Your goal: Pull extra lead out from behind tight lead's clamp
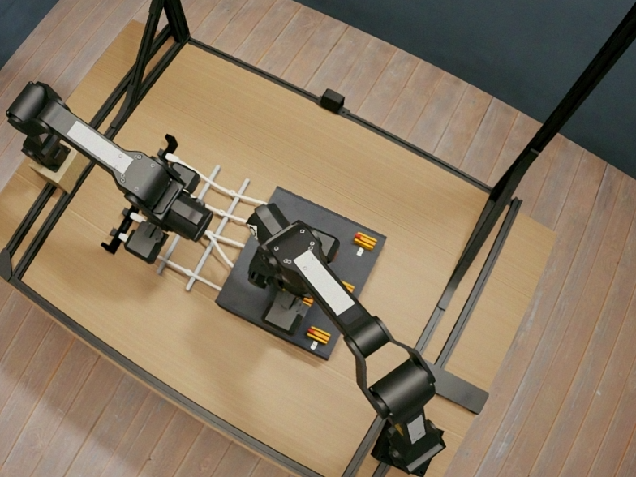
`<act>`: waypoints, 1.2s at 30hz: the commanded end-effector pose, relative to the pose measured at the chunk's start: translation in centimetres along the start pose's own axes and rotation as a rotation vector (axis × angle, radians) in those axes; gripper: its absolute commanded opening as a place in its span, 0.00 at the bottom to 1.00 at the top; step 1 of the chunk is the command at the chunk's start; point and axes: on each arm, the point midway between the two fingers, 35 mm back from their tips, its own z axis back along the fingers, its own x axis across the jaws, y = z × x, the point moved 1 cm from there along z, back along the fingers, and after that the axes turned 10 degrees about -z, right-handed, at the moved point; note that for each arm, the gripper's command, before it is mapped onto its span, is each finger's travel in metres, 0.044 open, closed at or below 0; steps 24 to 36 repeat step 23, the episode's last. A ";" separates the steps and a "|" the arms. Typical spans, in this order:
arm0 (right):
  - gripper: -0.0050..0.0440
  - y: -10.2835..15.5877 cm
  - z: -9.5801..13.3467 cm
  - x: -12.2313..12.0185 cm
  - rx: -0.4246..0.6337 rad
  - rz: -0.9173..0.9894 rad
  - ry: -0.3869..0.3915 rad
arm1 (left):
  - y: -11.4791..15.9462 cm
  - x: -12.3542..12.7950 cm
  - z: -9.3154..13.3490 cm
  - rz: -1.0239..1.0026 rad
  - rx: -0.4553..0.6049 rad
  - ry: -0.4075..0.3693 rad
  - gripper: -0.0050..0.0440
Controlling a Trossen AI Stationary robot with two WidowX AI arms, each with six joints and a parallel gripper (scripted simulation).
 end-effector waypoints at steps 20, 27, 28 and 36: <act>0.53 0.0 1.7 0.0 -0.021 0.000 -0.002 | -0.2 -0.1 1.7 0.000 -0.022 0.008 0.53; 0.53 0.0 1.7 0.0 -0.021 0.000 -0.002 | -0.2 -0.1 1.7 0.000 -0.022 0.008 0.53; 0.53 0.0 1.7 0.0 -0.021 0.000 -0.002 | -0.2 -0.1 1.7 0.000 -0.022 0.008 0.53; 0.53 0.0 1.7 0.0 -0.021 0.000 -0.002 | -0.2 -0.1 1.7 0.000 -0.022 0.008 0.53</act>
